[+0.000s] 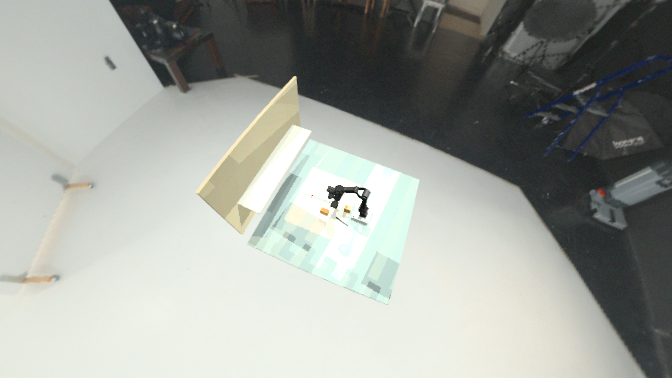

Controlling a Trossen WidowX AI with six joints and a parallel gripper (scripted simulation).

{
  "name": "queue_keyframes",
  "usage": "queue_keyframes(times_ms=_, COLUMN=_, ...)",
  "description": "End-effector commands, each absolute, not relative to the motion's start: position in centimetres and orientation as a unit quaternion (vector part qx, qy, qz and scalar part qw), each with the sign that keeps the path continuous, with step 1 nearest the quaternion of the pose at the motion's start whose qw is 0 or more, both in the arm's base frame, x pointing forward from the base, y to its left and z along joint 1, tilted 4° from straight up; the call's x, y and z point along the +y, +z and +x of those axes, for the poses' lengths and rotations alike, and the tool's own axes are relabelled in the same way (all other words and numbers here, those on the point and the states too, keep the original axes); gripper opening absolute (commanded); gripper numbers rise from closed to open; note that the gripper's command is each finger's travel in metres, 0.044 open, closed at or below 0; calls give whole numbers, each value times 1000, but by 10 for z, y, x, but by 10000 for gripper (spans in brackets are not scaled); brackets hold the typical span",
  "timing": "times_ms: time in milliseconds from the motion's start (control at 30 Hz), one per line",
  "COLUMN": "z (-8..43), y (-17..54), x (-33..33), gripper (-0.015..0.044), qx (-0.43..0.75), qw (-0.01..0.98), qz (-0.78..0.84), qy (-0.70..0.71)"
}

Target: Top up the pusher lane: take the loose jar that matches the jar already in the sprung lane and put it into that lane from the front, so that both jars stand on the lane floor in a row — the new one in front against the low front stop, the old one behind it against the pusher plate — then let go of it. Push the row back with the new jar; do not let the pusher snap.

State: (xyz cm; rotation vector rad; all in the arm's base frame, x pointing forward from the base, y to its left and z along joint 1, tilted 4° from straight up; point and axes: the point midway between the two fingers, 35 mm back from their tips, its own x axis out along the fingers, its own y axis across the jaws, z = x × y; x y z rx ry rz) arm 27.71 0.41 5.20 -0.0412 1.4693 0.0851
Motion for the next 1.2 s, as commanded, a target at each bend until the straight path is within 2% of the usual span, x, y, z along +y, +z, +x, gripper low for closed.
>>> queue_keyframes(times_ms=0, z=278, y=52, x=4, gripper=0, qx=670, qw=741, qz=-18, qy=36)
queue_keyframes(times_ms=1167, z=292, y=53, x=5, gripper=0, qx=670, qw=742, qz=-18, qy=36)
